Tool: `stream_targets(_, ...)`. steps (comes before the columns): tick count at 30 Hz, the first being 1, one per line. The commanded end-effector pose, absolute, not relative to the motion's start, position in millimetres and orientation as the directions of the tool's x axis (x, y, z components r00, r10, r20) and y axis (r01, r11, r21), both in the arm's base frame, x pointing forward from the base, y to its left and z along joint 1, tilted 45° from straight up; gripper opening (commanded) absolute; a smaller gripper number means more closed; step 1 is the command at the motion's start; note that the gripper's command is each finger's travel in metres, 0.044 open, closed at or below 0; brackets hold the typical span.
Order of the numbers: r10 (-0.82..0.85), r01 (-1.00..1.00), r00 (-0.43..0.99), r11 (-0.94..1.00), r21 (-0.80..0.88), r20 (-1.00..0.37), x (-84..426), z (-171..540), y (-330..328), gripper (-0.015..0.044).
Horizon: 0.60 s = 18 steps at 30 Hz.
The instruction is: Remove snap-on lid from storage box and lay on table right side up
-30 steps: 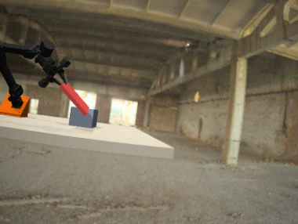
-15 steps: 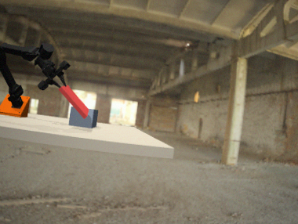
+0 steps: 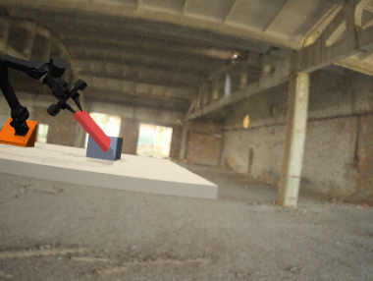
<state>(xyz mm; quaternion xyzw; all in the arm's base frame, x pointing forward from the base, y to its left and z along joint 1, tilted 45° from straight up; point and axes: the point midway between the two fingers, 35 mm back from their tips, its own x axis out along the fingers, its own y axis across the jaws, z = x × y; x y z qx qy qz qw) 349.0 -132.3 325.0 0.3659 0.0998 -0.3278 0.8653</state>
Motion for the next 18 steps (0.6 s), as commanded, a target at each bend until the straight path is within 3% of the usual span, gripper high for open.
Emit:
stream_targets(1,-0.485,0.632,0.773,0.524,0.571,-0.409,349.9,323.7,-132.7,0.0000)
stream_targets(18,-0.486,0.632,0.773,0.525,0.571,-0.409,350.0,314.4,-142.3,0.0000)
